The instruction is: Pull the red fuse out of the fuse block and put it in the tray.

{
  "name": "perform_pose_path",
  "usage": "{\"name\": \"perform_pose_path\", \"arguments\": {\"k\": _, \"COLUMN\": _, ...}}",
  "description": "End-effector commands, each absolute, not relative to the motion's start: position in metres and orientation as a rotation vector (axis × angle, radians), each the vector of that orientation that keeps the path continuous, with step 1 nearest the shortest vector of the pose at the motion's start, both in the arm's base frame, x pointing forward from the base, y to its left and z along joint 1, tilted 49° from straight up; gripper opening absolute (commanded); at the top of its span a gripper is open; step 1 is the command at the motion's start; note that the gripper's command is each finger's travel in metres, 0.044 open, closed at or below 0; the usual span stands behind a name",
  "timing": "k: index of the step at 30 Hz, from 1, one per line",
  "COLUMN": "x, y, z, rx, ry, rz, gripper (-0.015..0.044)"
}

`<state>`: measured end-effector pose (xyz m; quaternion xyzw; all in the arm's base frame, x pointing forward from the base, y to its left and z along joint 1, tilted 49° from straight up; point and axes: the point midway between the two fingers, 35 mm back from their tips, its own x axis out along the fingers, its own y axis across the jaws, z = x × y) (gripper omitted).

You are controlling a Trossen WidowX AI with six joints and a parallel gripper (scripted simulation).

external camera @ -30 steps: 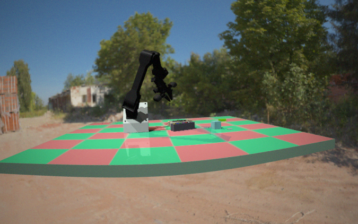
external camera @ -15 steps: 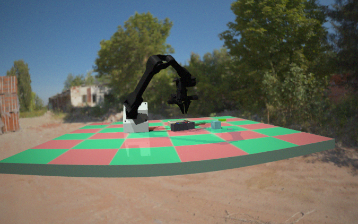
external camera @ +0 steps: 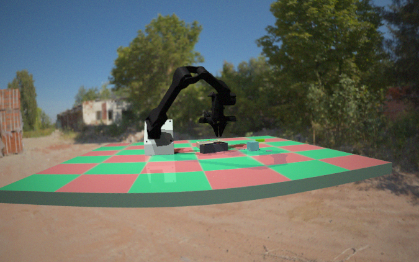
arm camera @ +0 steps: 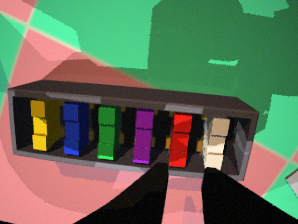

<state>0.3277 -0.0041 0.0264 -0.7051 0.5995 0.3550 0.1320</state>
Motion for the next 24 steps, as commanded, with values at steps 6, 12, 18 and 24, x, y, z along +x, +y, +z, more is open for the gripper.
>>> {"name": "perform_pose_path", "arguments": {"k": 6, "x": 0.328, "y": -0.012, "z": 0.02, "rx": -2.051, "ry": 1.744, "rz": 1.032, "gripper": 0.0074}}
{"name": "perform_pose_path", "arguments": {"k": 12, "x": 0.328, "y": -0.016, "z": 0.016, "rx": -2.051, "ry": 1.745, "rz": 1.032, "gripper": 0.0074}}
{"name": "perform_pose_path", "arguments": {"k": 18, "x": 0.328, "y": -0.02, "z": 0.012, "rx": -2.052, "ry": 1.745, "rz": 1.031, "gripper": 0.0074}}
{"name": "perform_pose_path", "arguments": {"k": 24, "x": 0.328, "y": -0.024, "z": 0.008, "rx": -2.052, "ry": 1.746, "rz": 1.031, "gripper": 0.0074}}
